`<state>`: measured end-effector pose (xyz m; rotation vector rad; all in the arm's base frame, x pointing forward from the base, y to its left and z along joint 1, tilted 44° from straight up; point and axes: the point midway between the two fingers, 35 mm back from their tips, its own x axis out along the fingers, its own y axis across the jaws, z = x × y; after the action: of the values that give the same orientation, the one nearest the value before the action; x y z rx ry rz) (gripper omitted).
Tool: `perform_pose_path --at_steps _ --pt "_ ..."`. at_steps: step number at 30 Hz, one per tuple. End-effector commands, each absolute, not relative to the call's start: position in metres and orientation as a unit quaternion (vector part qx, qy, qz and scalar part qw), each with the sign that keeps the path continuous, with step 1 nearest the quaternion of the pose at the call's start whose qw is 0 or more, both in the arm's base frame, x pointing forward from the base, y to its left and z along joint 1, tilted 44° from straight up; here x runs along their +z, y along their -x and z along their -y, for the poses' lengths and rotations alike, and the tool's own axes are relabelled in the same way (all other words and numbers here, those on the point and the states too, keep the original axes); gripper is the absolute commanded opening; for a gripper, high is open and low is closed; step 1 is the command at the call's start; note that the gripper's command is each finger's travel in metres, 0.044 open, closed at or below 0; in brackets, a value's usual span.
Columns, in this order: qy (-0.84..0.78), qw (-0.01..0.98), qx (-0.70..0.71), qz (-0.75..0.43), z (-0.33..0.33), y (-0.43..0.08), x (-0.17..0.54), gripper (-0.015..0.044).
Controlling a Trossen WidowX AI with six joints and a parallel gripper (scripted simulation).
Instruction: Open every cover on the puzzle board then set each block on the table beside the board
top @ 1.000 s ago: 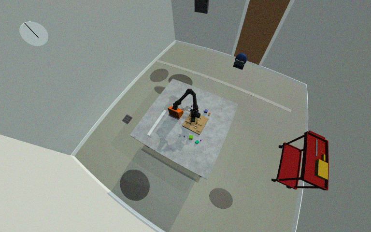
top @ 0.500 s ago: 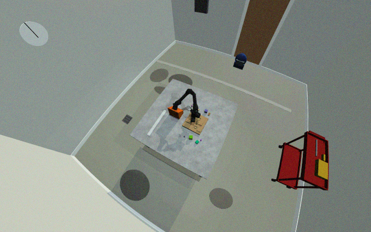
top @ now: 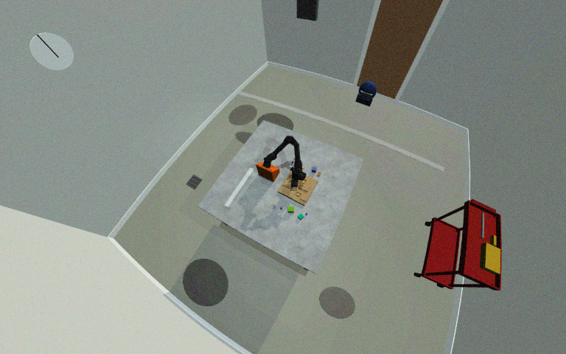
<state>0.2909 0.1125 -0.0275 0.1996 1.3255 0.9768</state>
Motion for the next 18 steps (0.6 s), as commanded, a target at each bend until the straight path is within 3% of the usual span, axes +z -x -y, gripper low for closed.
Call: perform_pose_path --at_steps 1,18 --pt "-0.093 0.674 0.435 -0.59 -0.1156 -0.29 -0.03 0.0144" --pt "-0.093 0.674 0.435 -0.59 -0.123 -0.2889 -0.0374 0.0144"
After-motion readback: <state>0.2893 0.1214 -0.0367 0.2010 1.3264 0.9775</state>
